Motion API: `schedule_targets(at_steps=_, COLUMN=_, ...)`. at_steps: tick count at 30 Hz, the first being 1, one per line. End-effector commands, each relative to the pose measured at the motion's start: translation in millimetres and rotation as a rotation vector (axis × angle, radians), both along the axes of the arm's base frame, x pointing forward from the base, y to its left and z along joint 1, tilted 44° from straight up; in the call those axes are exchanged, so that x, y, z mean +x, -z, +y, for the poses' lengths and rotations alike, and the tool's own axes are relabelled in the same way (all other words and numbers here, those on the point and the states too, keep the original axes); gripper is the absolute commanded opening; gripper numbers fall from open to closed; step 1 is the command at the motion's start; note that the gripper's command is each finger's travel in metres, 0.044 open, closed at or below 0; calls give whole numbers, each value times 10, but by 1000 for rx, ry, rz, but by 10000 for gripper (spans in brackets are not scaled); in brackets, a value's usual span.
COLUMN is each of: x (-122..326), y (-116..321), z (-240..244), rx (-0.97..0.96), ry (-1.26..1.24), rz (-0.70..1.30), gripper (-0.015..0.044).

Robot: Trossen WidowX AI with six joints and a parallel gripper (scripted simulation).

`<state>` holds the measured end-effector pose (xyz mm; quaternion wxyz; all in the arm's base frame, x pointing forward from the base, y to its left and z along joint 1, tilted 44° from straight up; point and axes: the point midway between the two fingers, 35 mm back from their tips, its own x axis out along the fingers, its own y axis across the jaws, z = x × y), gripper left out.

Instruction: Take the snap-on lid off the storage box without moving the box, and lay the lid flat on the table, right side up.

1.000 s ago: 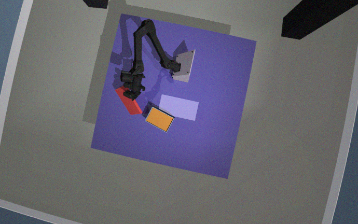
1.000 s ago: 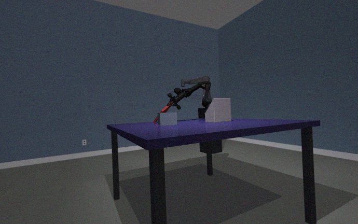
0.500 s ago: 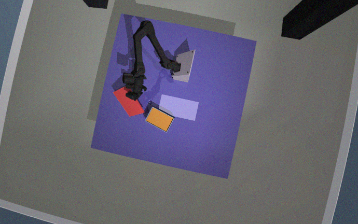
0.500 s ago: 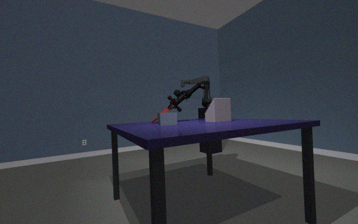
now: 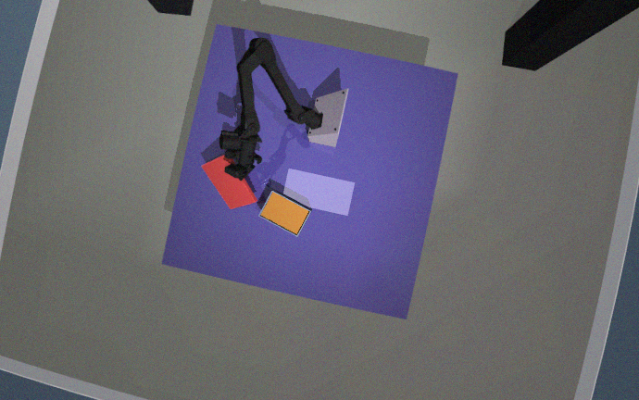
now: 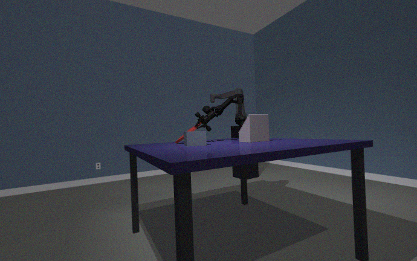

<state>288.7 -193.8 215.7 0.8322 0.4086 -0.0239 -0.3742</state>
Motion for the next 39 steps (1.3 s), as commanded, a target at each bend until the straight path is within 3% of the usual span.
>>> schedule_targets(at_steps=1, x=-60, y=163, z=-108, rx=11, ry=38, rz=41, gripper=0)
schedule_targets(at_steps=39, x=-78, y=380, z=-320, rx=10, ry=38, rz=41, gripper=0)
